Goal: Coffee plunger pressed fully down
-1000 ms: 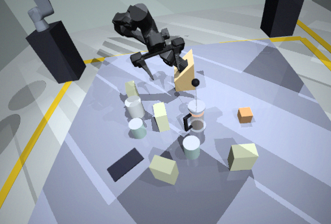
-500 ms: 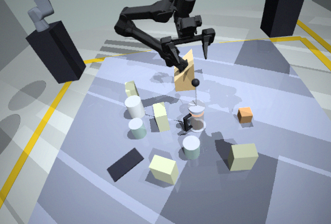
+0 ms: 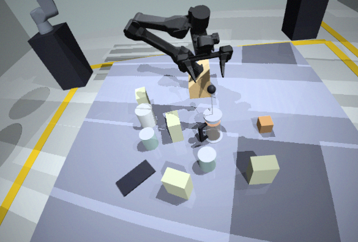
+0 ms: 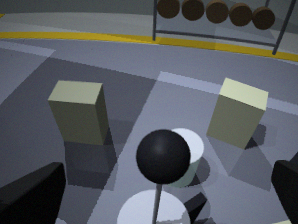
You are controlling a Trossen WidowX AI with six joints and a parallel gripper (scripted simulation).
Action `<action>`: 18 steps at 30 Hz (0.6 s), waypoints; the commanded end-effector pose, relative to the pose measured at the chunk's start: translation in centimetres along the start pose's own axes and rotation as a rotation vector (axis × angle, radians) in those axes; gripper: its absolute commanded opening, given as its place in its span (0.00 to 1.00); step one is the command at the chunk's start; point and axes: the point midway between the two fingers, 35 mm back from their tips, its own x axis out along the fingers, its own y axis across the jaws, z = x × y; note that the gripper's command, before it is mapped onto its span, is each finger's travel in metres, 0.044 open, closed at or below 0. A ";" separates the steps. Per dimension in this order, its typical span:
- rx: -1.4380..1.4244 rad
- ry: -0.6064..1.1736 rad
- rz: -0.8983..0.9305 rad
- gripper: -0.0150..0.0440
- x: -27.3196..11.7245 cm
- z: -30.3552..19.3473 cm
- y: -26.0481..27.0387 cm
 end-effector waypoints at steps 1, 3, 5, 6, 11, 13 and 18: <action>-0.009 0.005 0.003 1.00 0.6 -0.3 0.1; -0.009 0.006 0.004 1.00 1.0 -0.3 0.2; -0.009 0.006 0.004 1.00 1.3 -0.3 0.2; -0.009 0.006 0.004 1.00 1.4 -0.3 0.2; -0.009 0.005 0.004 1.00 2.3 -0.3 0.2; -0.009 0.004 0.004 1.00 2.6 -0.3 0.2; -0.010 0.002 0.002 1.00 3.4 -0.3 0.1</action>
